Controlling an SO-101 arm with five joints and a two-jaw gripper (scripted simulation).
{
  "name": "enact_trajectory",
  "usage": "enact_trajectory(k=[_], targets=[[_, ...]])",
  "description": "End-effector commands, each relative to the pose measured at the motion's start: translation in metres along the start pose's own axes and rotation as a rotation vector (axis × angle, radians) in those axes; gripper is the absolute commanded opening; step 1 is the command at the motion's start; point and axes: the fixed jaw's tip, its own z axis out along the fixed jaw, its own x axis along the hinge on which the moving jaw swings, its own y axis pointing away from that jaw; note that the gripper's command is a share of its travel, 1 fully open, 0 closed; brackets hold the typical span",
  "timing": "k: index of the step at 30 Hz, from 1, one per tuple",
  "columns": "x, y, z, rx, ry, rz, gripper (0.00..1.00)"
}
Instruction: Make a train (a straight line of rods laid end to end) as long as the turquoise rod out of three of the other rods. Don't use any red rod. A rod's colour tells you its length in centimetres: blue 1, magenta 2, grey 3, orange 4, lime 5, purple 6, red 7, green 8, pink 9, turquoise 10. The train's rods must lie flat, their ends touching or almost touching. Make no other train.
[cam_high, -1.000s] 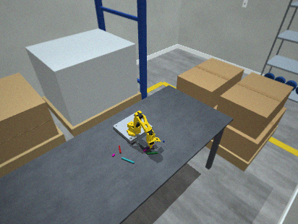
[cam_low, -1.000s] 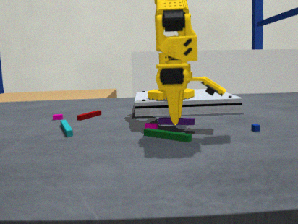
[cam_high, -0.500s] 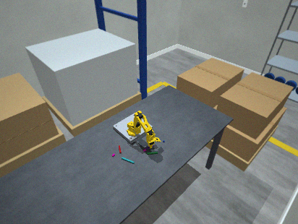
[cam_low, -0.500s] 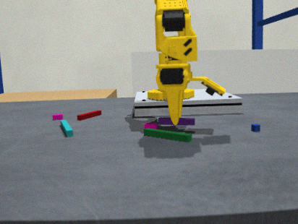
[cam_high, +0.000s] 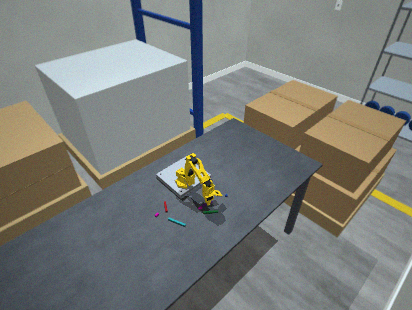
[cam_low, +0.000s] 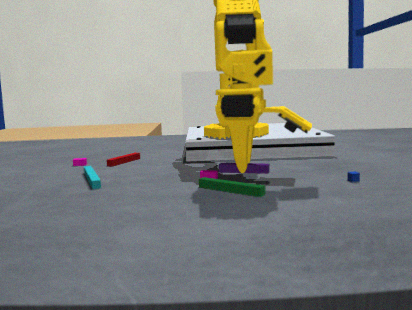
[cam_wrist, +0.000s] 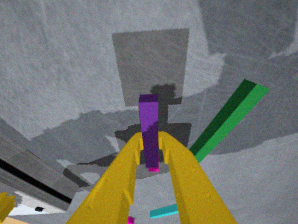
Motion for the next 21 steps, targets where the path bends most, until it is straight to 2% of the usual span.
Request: enact_trajectory(k=[1, 21], targets=[[0.0004, 0.0056, 0.0044, -0.029, 0.006, 0.005, 0.00], [0.0004, 0.0040, 0.0037, -0.024, 0.005, 0.006, 0.00]])
